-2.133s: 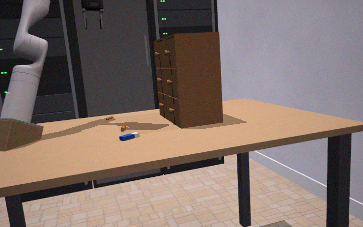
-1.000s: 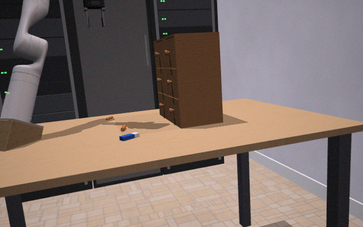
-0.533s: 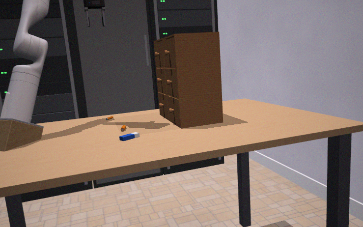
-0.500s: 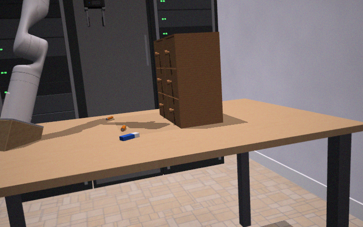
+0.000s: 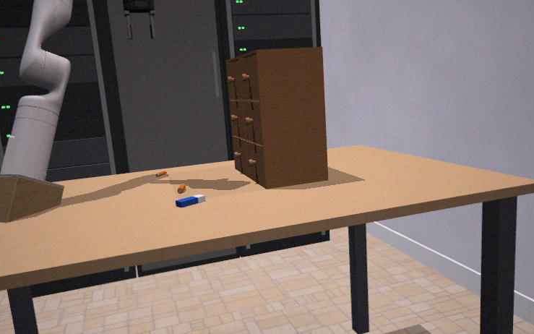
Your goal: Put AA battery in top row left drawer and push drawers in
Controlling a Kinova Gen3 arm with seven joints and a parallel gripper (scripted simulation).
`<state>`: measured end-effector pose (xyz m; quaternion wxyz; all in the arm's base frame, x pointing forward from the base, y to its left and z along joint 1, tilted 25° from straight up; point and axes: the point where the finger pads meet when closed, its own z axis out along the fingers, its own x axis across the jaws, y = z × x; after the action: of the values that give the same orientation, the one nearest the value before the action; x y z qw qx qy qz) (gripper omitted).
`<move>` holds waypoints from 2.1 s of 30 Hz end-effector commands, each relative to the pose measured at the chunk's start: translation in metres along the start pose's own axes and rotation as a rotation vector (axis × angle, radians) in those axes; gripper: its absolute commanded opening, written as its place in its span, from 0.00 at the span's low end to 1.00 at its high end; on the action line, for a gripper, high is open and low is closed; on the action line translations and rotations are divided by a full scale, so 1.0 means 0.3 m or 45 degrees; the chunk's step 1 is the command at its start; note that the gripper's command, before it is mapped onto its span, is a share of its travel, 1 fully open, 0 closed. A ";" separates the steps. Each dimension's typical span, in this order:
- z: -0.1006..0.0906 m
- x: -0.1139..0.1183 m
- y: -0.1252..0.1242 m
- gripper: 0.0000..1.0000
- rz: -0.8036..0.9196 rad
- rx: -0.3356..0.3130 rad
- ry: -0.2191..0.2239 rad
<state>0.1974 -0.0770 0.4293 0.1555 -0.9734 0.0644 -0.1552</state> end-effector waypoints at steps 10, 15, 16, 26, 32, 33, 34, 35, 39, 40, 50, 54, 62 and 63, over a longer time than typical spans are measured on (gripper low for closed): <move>-0.004 0.004 -0.013 1.00 -0.011 0.005 0.002; -0.004 0.007 -0.013 1.00 -0.066 0.005 0.001; -0.004 0.008 -0.013 1.00 -0.084 0.006 0.000; 0.000 0.023 -0.012 1.00 -0.337 0.009 -0.003; 0.004 0.046 -0.009 1.00 -0.634 0.003 -0.003; 0.005 0.050 -0.008 1.00 -0.689 0.002 -0.003; 0.006 0.055 -0.007 1.00 -0.746 0.001 -0.002; 0.007 0.060 -0.007 1.00 -0.804 0.001 -0.002; 0.012 0.081 -0.005 1.00 -1.040 -0.001 -0.002; 0.012 0.081 -0.005 1.00 -1.040 -0.001 -0.002; 0.023 0.133 -0.003 1.00 -1.534 -0.002 0.002; 0.027 0.153 -0.004 1.00 -1.705 -0.001 0.004; 0.032 0.175 -0.006 1.00 -1.879 -0.001 0.007; 0.033 0.176 -0.007 1.00 -1.897 0.001 0.007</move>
<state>0.2441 -0.0812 0.4347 0.0157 -0.7734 -0.5953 -0.2173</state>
